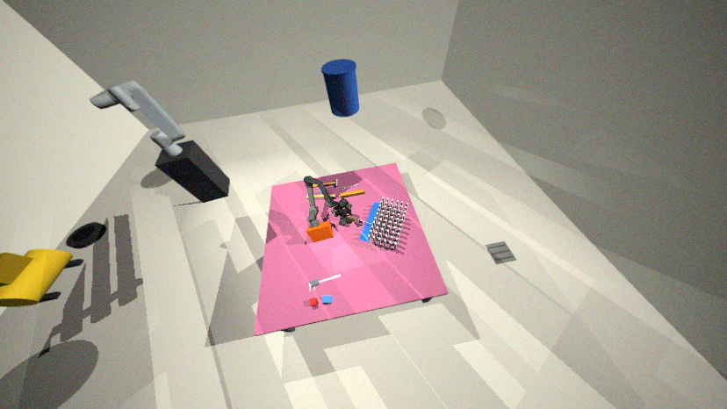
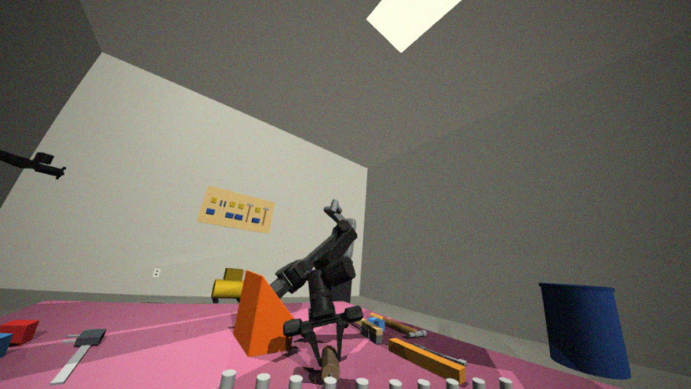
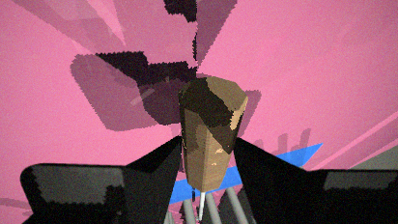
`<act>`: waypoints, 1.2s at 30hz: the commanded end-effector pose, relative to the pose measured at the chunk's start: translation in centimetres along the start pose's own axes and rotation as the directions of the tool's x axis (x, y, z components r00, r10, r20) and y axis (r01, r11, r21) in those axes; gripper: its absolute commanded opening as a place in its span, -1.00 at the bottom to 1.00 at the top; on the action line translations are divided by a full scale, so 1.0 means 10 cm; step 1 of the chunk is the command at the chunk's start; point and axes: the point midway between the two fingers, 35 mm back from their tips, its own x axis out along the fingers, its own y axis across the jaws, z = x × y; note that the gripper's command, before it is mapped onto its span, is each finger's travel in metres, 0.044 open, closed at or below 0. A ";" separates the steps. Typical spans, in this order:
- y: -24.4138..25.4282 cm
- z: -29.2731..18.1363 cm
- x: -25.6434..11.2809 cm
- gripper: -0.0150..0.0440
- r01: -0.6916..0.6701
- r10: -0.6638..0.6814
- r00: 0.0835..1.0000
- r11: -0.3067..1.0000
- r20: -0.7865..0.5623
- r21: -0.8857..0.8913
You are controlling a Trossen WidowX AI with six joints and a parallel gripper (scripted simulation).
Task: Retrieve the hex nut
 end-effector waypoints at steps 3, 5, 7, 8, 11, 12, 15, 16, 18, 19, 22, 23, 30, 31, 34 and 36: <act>-0.06 -0.07 0.01 -0.49 0.014 -0.014 1.000 1.000 -0.008 -0.017; -0.06 -0.08 0.01 -0.49 0.014 -0.014 1.000 1.000 -0.008 -0.017; -0.06 -0.09 0.02 -0.49 0.014 -0.014 1.000 1.000 -0.009 -0.017; -0.06 -0.10 0.02 -0.49 0.014 -0.014 1.000 1.000 -0.009 -0.017; -0.06 -0.11 0.02 -0.49 0.014 -0.014 1.000 1.000 -0.009 -0.017; -0.06 -0.12 0.03 -0.49 0.014 -0.014 1.000 1.000 -0.009 -0.017; -0.06 -0.13 0.03 -0.49 0.014 -0.014 1.000 1.000 -0.009 -0.017; -0.06 -0.14 0.03 -0.49 0.014 -0.014 1.000 1.000 -0.009 -0.017; -0.06 -0.15 0.04 -0.49 0.014 -0.014 1.000 1.000 -0.009 -0.017; -0.06 -0.16 0.04 -0.49 0.014 -0.014 1.000 1.000 -0.009 -0.017; -0.06 -0.17 0.05 -0.49 0.014 -0.014 1.000 1.000 -0.009 -0.017; -0.06 -0.18 0.05 -0.49 0.014 -0.014 1.000 1.000 -0.009 -0.017; -0.06 -0.21 0.06 -0.49 0.014 -0.014 1.000 1.000 -0.009 -0.017; -0.06 -0.22 0.07 -0.49 0.014 -0.014 1.000 1.000 -0.010 -0.017; -0.07 -0.23 0.07 -0.49 0.014 -0.014 1.000 1.000 -0.010 -0.017; -0.07 -0.24 0.08 -0.49 0.014 -0.014 1.000 1.000 -0.010 -0.017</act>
